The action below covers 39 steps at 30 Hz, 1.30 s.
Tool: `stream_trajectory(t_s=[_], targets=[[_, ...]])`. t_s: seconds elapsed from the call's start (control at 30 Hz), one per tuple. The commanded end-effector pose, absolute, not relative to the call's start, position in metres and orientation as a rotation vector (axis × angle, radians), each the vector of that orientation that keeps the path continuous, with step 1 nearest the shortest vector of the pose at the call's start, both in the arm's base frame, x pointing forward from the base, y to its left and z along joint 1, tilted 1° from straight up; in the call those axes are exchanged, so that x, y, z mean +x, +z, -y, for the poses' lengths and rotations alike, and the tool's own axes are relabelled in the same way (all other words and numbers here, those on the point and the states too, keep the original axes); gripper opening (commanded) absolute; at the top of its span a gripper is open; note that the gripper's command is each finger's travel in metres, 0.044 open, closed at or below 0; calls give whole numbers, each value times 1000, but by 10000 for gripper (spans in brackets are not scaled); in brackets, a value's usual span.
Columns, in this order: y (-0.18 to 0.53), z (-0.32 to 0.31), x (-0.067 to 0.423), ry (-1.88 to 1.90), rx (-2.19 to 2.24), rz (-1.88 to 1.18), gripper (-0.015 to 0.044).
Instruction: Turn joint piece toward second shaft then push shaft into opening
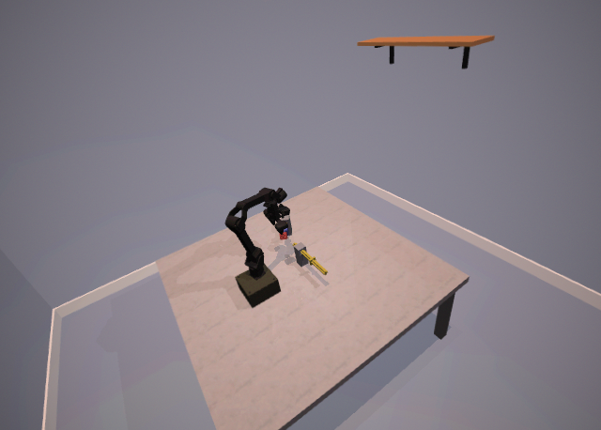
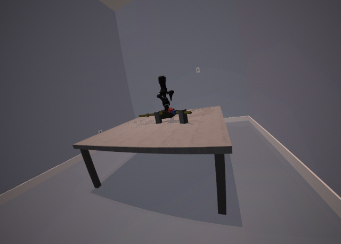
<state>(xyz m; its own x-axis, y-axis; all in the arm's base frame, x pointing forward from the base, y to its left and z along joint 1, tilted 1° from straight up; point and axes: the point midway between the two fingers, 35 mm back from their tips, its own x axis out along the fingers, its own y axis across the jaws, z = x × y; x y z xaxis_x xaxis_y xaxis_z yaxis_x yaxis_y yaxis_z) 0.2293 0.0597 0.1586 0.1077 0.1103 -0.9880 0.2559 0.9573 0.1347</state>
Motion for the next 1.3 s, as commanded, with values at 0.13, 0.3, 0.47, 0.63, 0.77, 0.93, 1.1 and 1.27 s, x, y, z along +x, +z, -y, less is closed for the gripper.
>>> stream_trajectory(t_s=[0.13,0.3,0.47,0.63,0.77,0.93,1.1,1.27], targets=[[165,-32,219,-149,175,-1539,440],[163,-32,220,-97,103,-1554,440],[160,-33,221,13,-43,-1583,440],[157,-34,222,126,-187,-1607,440],[154,-35,222,219,-302,-1622,440],[151,-36,223,340,-443,-1636,440],[147,-37,224,465,-582,-1645,440],[145,-37,225,554,-678,-1648,440]])
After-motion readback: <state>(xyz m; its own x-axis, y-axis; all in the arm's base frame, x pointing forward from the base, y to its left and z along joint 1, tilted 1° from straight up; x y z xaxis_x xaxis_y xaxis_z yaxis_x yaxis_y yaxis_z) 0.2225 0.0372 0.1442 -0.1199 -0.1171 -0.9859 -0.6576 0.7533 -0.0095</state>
